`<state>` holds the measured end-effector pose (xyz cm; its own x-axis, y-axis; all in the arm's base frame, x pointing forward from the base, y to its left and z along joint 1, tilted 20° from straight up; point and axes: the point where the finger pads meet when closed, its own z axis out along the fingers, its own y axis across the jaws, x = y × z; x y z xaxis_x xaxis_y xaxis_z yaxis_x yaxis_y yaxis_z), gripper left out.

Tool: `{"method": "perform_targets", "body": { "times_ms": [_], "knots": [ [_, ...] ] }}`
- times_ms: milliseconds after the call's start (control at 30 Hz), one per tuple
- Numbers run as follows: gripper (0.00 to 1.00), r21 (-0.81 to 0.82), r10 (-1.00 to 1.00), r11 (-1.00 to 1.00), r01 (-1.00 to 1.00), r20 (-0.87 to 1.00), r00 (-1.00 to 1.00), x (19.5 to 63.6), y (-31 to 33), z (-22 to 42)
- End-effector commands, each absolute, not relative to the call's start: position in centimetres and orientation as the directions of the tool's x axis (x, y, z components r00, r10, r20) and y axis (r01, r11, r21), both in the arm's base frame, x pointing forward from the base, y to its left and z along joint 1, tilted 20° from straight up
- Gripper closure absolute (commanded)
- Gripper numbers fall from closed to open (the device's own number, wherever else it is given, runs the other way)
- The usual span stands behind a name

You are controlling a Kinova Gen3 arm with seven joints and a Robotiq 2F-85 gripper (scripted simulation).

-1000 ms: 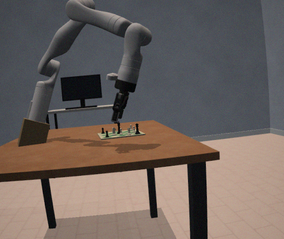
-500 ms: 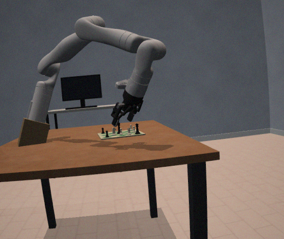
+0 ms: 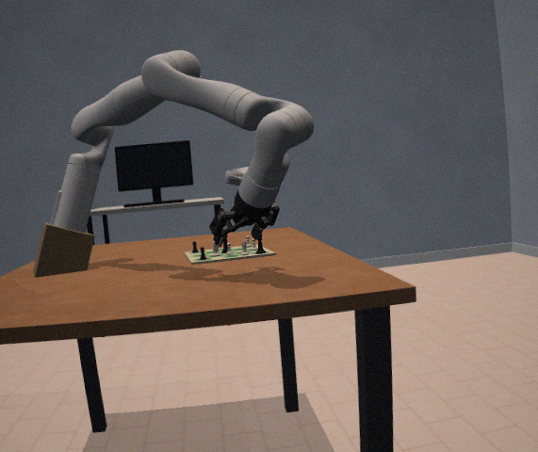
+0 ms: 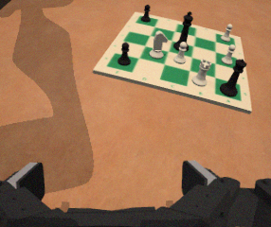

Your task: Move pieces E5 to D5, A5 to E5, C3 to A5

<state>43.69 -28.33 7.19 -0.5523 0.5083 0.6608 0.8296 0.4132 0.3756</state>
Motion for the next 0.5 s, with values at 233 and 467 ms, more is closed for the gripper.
{"method": "perform_targets", "body": {
  "times_ms": [233, 467],
  "knots": [
    [0.00, 0.340, 0.496, 0.298, 0.892, 0.743, -0.449, 44.0, -26.6, 6.4],
    [0.00, 0.311, 0.484, 0.222, 0.924, 0.787, -0.381, 44.3, -25.4, 6.2]
  ]
}}
